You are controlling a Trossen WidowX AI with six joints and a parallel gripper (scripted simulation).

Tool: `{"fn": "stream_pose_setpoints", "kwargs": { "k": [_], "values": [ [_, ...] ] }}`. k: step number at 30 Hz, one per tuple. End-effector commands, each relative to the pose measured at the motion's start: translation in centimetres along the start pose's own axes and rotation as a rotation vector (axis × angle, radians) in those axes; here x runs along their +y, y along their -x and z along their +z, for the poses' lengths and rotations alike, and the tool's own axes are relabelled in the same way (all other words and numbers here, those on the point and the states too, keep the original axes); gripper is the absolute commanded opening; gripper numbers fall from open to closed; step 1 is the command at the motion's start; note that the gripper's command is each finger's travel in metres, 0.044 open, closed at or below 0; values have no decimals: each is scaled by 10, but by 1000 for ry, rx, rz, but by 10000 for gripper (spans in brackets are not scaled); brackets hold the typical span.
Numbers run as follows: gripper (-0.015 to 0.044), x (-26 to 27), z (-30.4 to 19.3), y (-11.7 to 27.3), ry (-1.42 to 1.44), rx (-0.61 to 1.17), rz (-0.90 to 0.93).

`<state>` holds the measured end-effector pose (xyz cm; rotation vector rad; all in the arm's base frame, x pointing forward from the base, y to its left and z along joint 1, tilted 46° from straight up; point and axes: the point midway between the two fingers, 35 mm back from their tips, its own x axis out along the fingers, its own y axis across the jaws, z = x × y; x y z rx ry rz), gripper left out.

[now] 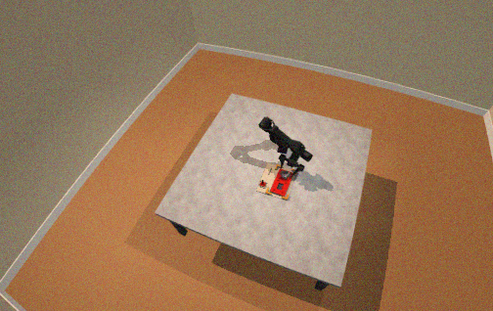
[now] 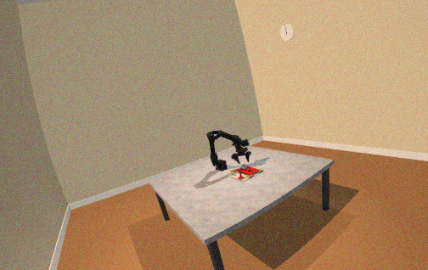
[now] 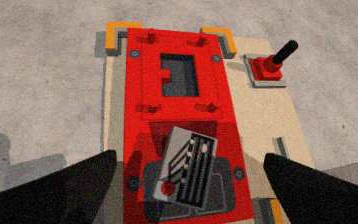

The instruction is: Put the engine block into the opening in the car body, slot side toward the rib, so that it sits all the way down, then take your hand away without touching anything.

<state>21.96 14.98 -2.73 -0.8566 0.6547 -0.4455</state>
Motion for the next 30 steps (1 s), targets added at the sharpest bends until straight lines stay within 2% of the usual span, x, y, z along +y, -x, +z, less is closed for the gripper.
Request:
{"fn": "stream_pose_setpoints", "kwargs": {
  "k": [1, 30],
  "values": [
    [440, 0, 1, -1, 129, 34, 8],
    [440, 0, 9, -3, 1098, 204, 191]
  ]
}}
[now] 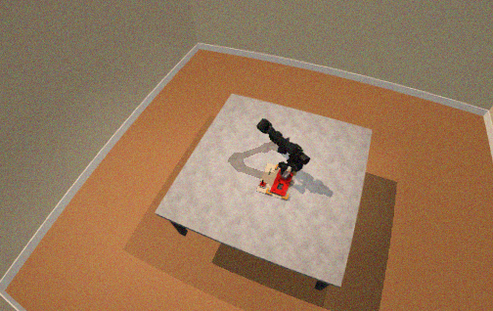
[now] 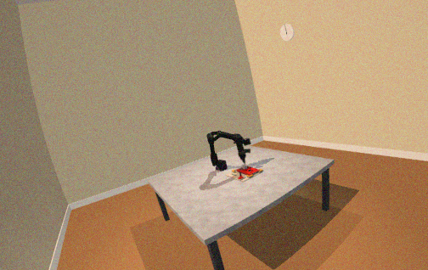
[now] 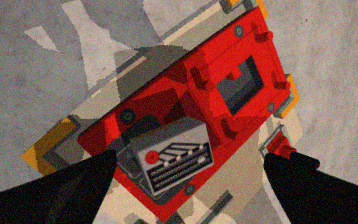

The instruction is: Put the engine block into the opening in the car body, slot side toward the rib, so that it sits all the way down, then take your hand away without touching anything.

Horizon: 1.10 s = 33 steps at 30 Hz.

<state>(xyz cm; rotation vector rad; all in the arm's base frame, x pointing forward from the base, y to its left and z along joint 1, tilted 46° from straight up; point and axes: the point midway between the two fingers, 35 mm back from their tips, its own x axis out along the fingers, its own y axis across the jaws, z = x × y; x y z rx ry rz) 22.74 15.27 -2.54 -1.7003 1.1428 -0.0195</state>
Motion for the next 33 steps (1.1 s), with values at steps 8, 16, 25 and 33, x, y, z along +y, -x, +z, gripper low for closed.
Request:
{"fn": "stream_pose_setpoints", "kwargs": {
  "k": [8, 16, 25, 33],
  "values": [
    [440, -4, 1, 1, 366, 11, 90],
    [440, -6, 1, 2, 633, -3, 156],
    [440, -10, 1, 4, 931, -43, 229],
    [440, -13, 1, 6, 1193, -100, 288]
  ]
}}
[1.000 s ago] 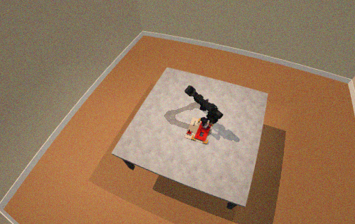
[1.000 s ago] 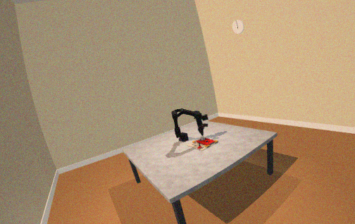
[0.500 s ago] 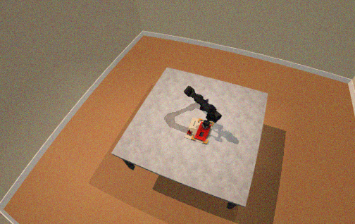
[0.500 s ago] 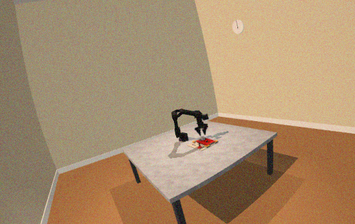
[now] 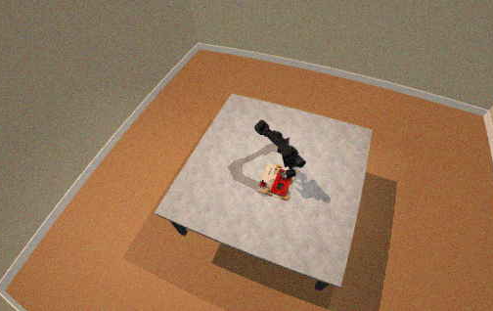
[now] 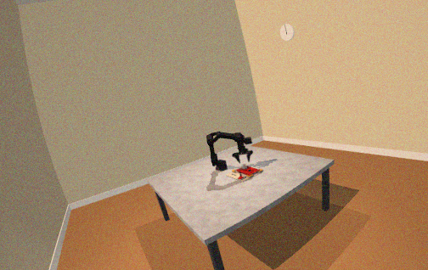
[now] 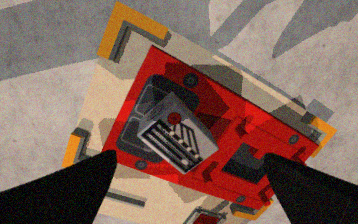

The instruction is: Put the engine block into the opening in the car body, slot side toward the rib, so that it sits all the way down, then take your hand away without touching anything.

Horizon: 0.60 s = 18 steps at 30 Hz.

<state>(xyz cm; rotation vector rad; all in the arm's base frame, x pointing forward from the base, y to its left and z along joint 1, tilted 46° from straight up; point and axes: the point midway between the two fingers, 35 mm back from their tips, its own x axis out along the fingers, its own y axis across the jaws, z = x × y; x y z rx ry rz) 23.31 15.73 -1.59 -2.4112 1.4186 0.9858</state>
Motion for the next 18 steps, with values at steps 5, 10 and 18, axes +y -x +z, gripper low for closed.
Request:
{"fn": "stream_pose_setpoints", "kwargs": {
  "k": [5, 10, 18],
  "values": [
    [440, -1, -3, 3, 264, -56, 34],
    [440, -1, -5, 5, 430, -95, 45],
    [440, -2, -8, 8, 696, -161, 51]
  ]
}}
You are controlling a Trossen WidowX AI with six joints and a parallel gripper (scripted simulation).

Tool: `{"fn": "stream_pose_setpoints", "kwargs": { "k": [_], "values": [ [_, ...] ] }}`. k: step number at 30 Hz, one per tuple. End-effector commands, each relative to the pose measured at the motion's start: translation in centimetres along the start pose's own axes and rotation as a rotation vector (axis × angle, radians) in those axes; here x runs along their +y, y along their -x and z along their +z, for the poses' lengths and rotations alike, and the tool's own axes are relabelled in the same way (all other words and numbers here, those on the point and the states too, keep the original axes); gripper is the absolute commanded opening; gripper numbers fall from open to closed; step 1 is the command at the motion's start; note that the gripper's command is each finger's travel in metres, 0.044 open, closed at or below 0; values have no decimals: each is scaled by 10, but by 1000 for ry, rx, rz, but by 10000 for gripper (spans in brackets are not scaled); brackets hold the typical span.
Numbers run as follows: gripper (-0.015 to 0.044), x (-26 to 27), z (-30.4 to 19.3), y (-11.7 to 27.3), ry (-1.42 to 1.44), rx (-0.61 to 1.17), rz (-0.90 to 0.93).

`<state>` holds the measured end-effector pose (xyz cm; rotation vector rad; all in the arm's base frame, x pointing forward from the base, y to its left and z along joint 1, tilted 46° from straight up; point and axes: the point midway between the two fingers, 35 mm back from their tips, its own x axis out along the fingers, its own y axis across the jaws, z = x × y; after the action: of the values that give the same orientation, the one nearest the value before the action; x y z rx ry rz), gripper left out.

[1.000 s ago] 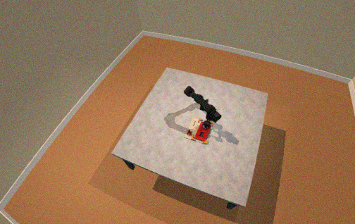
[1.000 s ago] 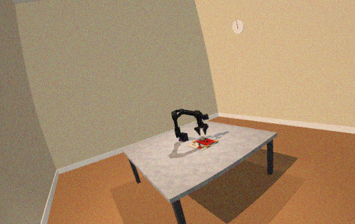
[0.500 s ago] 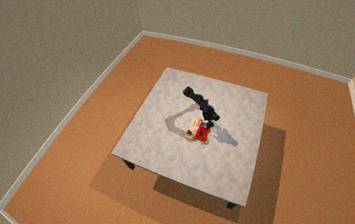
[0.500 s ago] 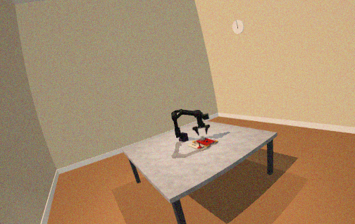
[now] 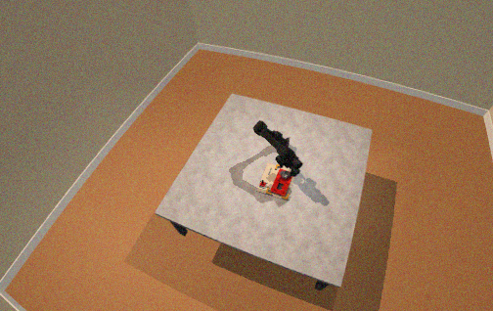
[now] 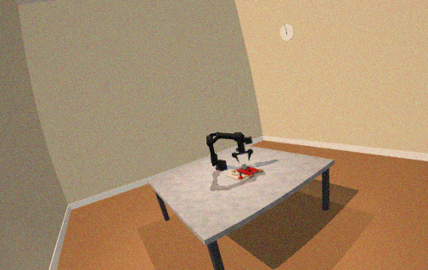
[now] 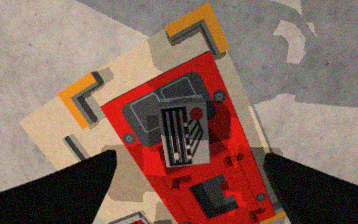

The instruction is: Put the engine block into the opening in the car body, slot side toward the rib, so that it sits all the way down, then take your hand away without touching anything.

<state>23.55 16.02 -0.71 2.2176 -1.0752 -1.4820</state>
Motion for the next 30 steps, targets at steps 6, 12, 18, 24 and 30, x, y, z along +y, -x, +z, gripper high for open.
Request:
{"fn": "stream_pose_setpoints", "kwargs": {
  "k": [6, 12, 18, 24, 30],
  "values": [
    [440, 1, -2, 3, 147, -38, -2],
    [440, 3, -1, -2, 147, -38, -2],
    [440, 3, 0, -14, 147, -38, -2],
    [440, 3, 0, -23, 147, -37, -2],
    [440, 3, 0, -33, 147, -37, -2]
  ]
}}
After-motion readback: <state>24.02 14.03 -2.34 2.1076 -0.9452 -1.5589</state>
